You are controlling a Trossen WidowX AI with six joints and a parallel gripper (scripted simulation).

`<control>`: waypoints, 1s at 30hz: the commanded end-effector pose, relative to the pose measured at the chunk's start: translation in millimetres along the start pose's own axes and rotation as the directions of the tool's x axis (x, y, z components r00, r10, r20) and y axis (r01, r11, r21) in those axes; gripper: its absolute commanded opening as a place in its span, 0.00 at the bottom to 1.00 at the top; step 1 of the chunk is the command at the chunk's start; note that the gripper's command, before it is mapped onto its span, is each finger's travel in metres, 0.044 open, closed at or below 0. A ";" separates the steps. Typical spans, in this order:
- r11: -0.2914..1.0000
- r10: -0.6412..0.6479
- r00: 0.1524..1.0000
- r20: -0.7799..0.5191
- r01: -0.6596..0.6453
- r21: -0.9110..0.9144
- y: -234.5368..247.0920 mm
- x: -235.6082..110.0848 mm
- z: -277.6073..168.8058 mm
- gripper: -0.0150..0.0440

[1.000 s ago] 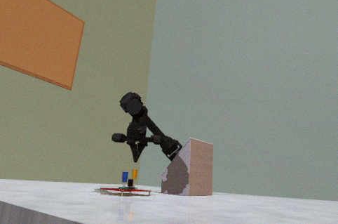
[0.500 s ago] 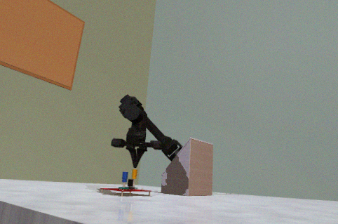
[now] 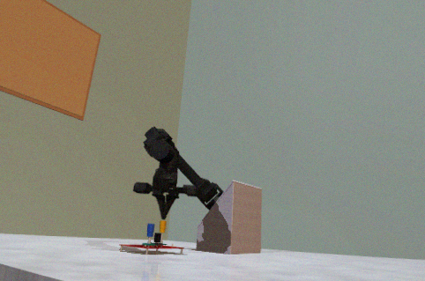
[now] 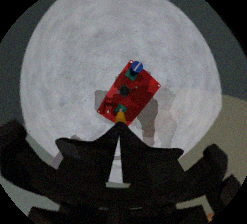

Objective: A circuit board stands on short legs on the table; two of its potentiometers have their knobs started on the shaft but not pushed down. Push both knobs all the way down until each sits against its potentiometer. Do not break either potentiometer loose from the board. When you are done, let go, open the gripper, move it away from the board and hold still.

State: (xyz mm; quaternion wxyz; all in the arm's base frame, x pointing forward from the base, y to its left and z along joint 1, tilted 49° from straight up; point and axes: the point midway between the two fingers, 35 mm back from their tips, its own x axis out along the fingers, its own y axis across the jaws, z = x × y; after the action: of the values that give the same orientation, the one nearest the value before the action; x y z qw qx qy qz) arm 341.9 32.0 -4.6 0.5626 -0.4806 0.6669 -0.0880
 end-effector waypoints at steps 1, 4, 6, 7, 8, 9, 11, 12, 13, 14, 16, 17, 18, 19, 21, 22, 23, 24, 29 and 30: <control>1.000 -0.004 1.000 -0.001 0.004 -0.005 0.0 1.7 -0.4 0.25; 1.000 -0.004 1.000 -0.002 0.004 -0.005 0.0 2.5 -0.5 0.25; 1.000 -0.004 1.000 -0.002 0.004 -0.005 0.0 3.0 -0.5 0.25; 1.000 -0.004 1.000 -0.002 0.004 -0.005 0.0 3.3 -0.5 0.25; 1.000 -0.004 1.000 -0.002 0.004 -0.005 0.0 3.6 -0.5 0.25; 1.000 -0.004 1.000 -0.002 0.004 -0.005 0.0 3.8 -0.5 0.25; 1.000 -0.004 1.000 -0.002 0.004 -0.005 0.0 4.4 -0.5 0.25; 1.000 -0.004 1.000 -0.002 0.004 -0.005 0.0 4.6 -0.5 0.25; 1.000 -0.004 1.000 -0.002 0.004 -0.005 0.0 4.9 -0.5 0.25; 1.000 -0.004 1.000 -0.002 0.004 -0.005 0.0 5.2 -0.5 0.25; 1.000 -0.004 1.000 -0.002 0.004 -0.005 0.0 4.6 -0.5 0.25; 1.000 -0.004 1.000 -0.002 0.004 -0.005 0.0 4.2 -0.5 0.25; 1.000 -0.004 1.000 -0.002 0.004 -0.005 0.0 3.8 -0.5 0.25; 1.000 -0.004 1.000 -0.002 0.004 -0.005 0.0 3.7 -0.5 0.25; 1.000 -0.004 1.000 -0.002 0.004 -0.005 0.0 3.7 -0.5 0.25; 1.000 -0.004 1.000 -0.002 0.004 -0.005 0.0 3.7 -0.5 0.25; 1.000 -0.004 1.000 -0.002 0.004 -0.005 0.0 3.7 -0.5 0.25; 1.000 -0.004 1.000 -0.002 0.004 -0.005 0.0 3.7 -0.5 0.25; 1.000 -0.004 1.000 -0.002 0.004 -0.005 0.0 3.7 -0.5 0.25; 1.000 -0.004 1.000 -0.002 0.004 -0.005 0.0 3.9 -0.5 0.25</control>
State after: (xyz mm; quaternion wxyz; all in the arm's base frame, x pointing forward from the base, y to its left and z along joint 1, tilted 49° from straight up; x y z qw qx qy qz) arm 342.2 29.5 -7.1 0.5625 -0.4815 0.6663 -0.0879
